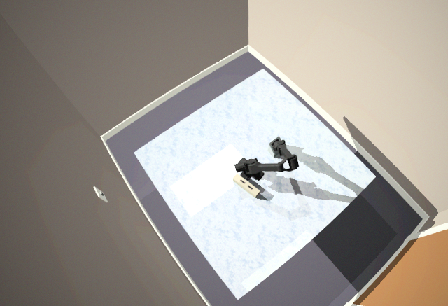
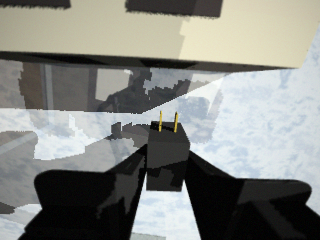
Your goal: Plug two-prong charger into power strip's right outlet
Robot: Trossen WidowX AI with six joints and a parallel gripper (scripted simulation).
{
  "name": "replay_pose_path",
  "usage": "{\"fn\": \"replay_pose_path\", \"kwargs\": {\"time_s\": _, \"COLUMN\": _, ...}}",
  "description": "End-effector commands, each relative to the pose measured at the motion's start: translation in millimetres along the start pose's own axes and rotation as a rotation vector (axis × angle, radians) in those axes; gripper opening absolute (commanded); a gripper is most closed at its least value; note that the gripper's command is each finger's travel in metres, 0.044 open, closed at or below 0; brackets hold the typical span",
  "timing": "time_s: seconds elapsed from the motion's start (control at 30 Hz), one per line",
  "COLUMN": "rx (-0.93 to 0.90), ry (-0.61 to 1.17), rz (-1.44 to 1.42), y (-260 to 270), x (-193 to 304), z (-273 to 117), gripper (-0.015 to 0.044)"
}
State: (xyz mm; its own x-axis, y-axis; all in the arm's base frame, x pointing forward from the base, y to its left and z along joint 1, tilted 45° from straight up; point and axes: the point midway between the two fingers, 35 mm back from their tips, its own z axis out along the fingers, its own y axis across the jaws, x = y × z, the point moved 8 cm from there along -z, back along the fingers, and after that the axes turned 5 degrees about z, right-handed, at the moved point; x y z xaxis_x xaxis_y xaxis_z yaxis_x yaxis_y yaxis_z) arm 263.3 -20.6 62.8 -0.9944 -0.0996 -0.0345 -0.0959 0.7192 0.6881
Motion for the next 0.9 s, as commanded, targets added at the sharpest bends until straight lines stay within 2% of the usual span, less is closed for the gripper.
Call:
{"fn": "replay_pose_path", "kwargs": {"time_s": 0.0, "rx": -0.006, "ry": -0.001, "rz": -0.002, "y": 1.8, "x": -6.3, "z": -0.1, "gripper": 0.0}}
{"fn": "replay_pose_path", "kwargs": {"time_s": 0.87, "rx": -0.007, "ry": -0.002, "rz": -0.019, "y": 5.8, "x": -23.7, "z": 0.1, "gripper": 0.0}}
